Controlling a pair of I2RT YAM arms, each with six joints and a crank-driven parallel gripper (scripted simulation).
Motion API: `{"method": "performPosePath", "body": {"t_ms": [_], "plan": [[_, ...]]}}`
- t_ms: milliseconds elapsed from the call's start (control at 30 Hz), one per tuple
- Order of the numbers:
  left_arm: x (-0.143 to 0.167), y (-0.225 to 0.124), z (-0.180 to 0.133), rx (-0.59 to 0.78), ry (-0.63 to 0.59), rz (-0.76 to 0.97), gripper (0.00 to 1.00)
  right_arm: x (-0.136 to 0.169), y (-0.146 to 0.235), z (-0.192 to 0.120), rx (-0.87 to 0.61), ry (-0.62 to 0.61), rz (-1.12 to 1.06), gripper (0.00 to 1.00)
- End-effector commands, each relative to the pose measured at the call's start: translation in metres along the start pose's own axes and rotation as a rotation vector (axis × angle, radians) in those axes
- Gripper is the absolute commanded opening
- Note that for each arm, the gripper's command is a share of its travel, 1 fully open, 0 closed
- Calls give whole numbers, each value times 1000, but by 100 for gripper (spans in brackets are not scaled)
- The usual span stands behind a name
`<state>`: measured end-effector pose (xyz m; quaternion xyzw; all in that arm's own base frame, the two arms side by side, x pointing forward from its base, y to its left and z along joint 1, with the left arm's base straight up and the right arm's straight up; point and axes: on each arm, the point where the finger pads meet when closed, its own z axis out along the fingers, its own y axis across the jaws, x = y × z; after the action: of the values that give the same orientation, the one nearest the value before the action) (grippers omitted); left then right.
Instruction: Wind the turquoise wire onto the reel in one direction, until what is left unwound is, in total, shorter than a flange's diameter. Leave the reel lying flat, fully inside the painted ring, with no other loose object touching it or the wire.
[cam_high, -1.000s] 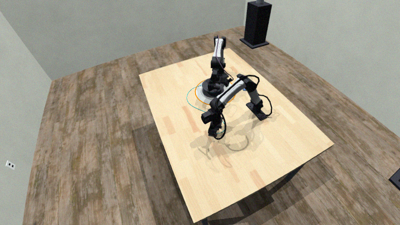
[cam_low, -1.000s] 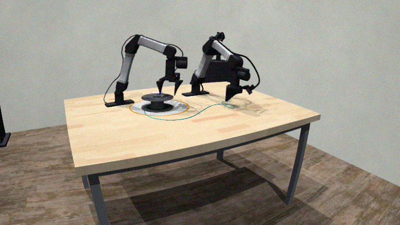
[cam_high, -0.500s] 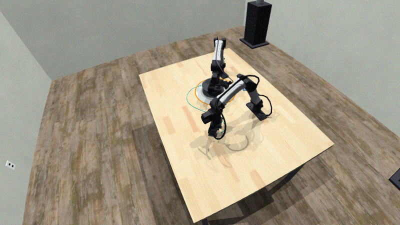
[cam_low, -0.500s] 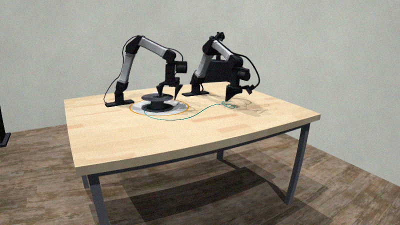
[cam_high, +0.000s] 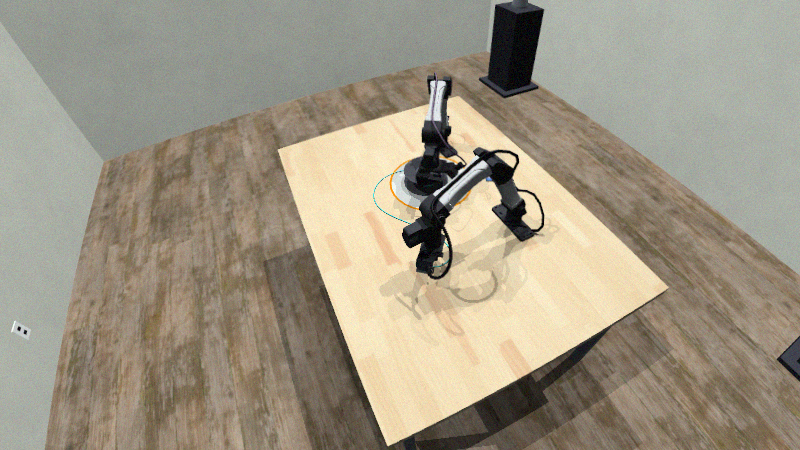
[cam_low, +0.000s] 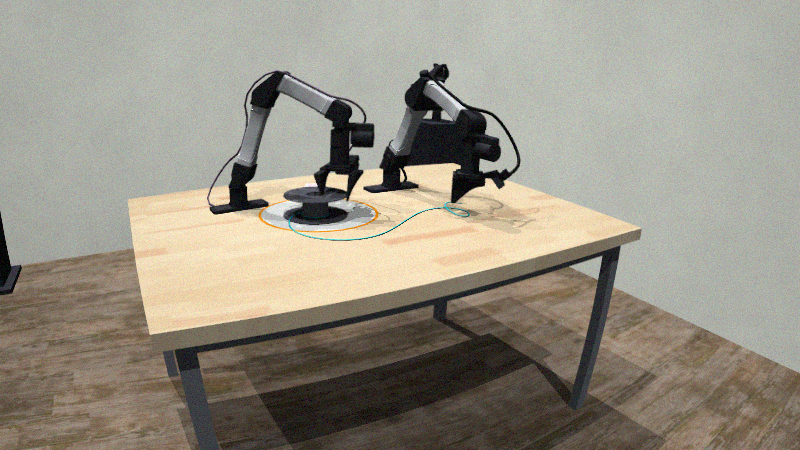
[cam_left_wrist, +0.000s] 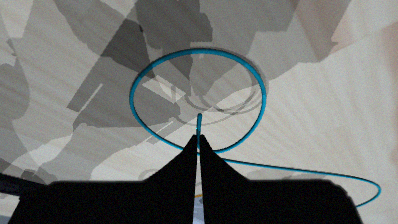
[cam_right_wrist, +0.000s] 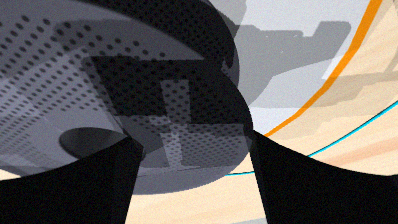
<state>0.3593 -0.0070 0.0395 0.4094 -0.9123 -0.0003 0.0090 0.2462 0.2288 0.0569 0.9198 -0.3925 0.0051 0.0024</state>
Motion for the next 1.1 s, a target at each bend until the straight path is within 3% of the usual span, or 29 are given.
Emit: {"method": "performPosePath", "body": {"t_ms": [0, 200, 533, 700, 867, 933, 1067], "plan": [[-5, 0, 2, 8, -16, 0, 0, -5, -1, 4, 1, -11, -12, 85], [-3, 2, 3, 8, -16, 2, 0, -5, -1, 4, 1, -11, -12, 75], [-3, 2, 0, 8, -16, 4, 0, 4, -2, 8, 0, -11, 76, 75], [-3, 2, -2, 8, -16, 3, 0, 23, 2, 8, -1, -11, 308, 75], [-3, 2, -5, 8, -16, -12, 0, 47, 17, 9, -3, -11, 689, 75], [-3, 2, -5, 8, -16, -12, 0, 47, 17, 9, -3, -11, 689, 75], [-3, 1, -7, 8, -16, -21, 0, 56, 42, 9, -2, -11, 1030, 75]]}}
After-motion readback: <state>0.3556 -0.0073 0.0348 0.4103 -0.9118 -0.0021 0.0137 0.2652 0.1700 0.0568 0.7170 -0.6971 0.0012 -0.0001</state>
